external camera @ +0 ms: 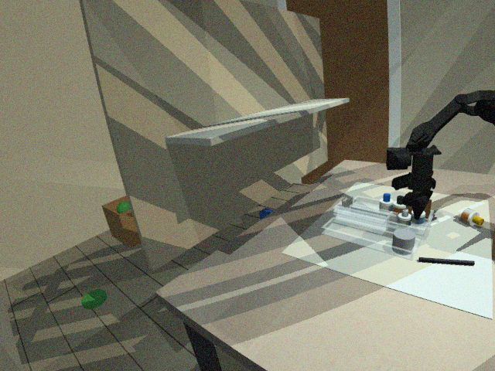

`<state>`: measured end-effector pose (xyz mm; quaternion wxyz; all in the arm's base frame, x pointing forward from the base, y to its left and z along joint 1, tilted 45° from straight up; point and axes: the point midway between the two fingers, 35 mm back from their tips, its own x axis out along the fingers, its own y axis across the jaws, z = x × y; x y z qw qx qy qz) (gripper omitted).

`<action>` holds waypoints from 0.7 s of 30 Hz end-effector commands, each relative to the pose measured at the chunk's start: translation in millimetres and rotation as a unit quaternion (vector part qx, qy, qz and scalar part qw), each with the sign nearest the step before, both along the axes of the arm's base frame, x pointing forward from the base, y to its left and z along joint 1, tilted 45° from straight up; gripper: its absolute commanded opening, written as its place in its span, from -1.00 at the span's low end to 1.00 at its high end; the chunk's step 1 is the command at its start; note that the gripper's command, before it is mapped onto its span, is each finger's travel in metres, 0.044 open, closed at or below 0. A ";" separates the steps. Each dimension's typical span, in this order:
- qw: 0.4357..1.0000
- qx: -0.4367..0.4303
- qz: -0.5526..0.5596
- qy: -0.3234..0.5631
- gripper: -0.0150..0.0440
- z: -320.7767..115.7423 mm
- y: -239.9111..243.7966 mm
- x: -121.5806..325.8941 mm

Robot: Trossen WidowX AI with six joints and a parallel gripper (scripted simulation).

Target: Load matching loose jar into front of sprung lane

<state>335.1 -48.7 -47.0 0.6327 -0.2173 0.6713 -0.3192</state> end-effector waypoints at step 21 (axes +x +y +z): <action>1.000 -0.004 0.003 -0.011 -0.49 -1.0 -4.2 7.3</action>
